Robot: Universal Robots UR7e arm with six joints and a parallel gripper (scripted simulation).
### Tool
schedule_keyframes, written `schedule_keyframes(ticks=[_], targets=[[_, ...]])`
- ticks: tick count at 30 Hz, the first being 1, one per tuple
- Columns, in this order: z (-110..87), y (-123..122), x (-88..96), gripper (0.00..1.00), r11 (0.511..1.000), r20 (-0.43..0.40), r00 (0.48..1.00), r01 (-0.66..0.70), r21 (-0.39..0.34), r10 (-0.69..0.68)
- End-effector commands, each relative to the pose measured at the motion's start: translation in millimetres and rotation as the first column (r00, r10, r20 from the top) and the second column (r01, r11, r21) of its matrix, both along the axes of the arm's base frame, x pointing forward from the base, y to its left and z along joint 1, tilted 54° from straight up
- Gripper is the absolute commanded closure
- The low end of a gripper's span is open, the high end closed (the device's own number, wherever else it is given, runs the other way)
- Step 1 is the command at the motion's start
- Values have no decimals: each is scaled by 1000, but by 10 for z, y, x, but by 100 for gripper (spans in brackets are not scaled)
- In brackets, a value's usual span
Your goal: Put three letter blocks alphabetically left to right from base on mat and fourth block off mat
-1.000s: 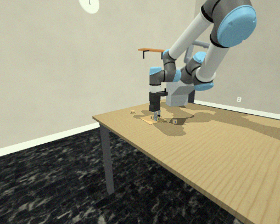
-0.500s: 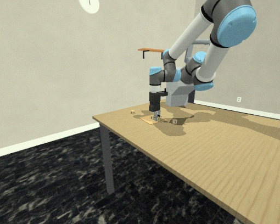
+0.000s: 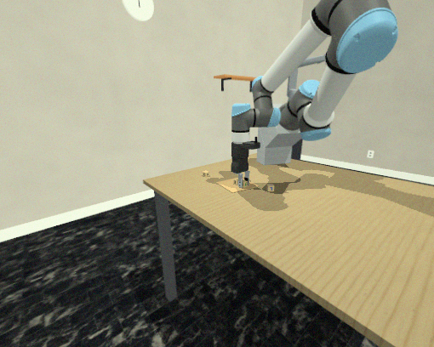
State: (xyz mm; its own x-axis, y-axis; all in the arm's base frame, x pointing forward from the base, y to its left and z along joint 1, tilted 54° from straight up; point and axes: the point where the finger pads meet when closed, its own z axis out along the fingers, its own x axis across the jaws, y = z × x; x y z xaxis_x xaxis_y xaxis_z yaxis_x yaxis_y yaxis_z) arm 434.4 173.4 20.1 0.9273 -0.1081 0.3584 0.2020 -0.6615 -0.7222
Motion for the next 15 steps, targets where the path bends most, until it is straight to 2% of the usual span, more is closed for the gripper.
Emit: schedule_keyframes(ticks=[1,4,5,15], targets=[[-1,4,8,27,1000,1,1000,-2,0,2],[-1,4,8,27,1000,1,1000,-2,0,2],[-1,4,8,21,1000,1,1000,-2,0,2],[0,4,8,21,1000,1,1000,-2,0,2]])
